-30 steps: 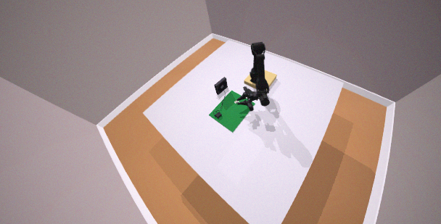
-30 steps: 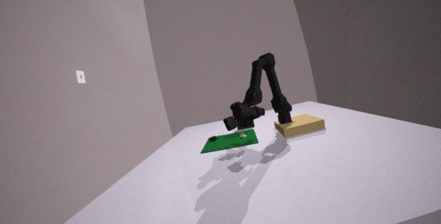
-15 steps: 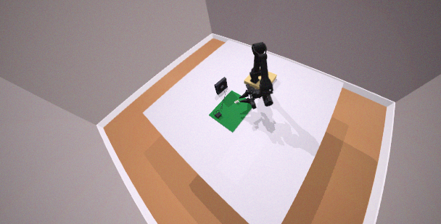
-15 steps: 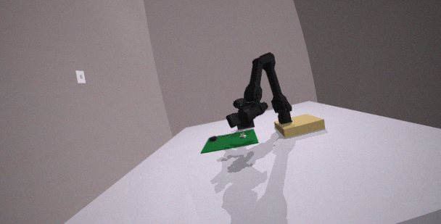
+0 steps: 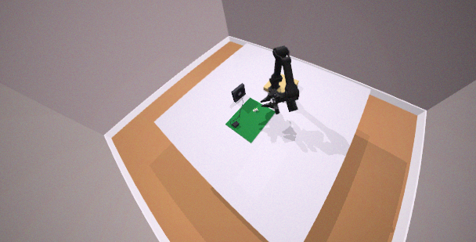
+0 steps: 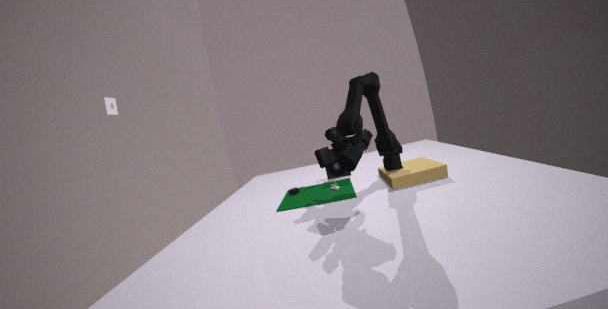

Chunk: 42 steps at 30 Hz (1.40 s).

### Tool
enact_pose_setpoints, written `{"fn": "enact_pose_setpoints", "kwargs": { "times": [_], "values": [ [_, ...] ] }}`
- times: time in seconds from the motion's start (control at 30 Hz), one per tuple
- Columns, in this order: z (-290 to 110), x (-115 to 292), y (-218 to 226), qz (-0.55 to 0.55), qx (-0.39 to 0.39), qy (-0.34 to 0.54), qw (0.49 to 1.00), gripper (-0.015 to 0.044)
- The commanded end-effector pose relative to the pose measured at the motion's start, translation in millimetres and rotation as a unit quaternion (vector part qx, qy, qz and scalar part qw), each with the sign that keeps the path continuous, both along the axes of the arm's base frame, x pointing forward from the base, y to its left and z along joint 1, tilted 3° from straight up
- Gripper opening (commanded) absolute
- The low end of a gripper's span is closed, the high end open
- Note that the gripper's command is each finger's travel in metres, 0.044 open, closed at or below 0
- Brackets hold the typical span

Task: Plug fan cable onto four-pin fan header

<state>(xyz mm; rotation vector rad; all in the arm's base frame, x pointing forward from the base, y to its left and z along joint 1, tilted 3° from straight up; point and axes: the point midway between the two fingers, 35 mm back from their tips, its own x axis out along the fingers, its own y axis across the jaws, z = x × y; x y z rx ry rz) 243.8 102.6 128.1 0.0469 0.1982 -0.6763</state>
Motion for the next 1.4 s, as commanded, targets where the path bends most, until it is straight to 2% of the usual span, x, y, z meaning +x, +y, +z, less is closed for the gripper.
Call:
{"fn": "enact_pose_setpoints", "kwargs": {
  "times": [0.0, 0.3, 0.67, 0.7, 1.0, 1.37],
  "values": [
    [9, -2, 4, 0.002, -0.001, -0.008, 1.000, 0.0140],
    [31, -9, 9, 0.010, -0.010, -0.021, 1.000, 0.0140],
    [19, -9, -13, -0.066, 0.003, 0.067, 0.996, 0.0429],
    [17, -9, -15, -0.074, 0.005, 0.078, 0.994, 0.0440],
    [4, -11, -30, -0.132, 0.041, 0.180, 0.974, 0.0440],
    [-12, -13, -37, -0.163, 0.121, 0.317, 0.926, 0.0440]
  ]
}}
